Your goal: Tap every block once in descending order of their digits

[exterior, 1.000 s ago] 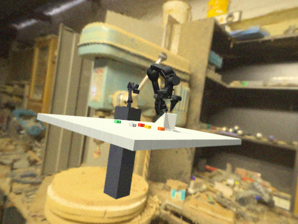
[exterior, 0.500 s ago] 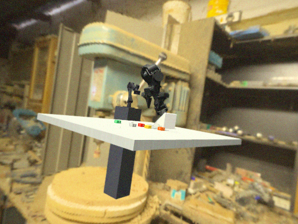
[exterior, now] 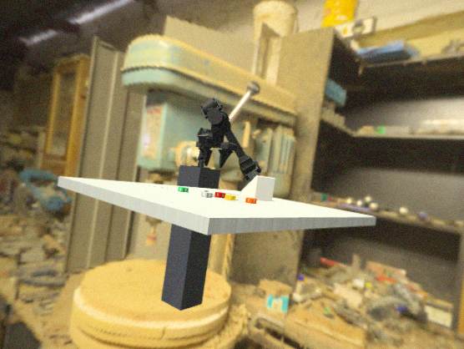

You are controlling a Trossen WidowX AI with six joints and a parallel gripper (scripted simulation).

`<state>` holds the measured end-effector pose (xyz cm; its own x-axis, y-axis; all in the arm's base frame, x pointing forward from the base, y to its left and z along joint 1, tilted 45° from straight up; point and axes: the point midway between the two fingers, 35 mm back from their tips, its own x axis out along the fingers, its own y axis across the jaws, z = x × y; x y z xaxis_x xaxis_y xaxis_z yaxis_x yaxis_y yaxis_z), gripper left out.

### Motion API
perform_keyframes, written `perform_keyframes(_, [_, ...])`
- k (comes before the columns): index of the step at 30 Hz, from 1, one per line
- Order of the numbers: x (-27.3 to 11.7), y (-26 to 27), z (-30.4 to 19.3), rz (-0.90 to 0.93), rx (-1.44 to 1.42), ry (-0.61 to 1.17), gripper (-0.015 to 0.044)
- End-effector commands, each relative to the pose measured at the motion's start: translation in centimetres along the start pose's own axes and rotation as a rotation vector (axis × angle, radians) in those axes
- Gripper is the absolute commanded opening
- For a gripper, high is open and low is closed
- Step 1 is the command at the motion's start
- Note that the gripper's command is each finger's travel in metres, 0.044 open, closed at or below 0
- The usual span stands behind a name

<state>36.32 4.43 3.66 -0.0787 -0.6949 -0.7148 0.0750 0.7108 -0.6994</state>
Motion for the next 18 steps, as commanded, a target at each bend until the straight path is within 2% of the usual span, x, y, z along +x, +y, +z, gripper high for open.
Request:
perform_keyframes(1, [0.0, -0.3, 0.2, -0.005, -0.002, -0.004, 0.0400])
perform_keyframes(13, [0.0, -0.7, 0.3, -0.005, -0.002, -0.004, 0.0400])
perform_keyframes(18, [-0.2, -9.7, 1.0, 0.000, -0.004, -0.005, 0.0400])
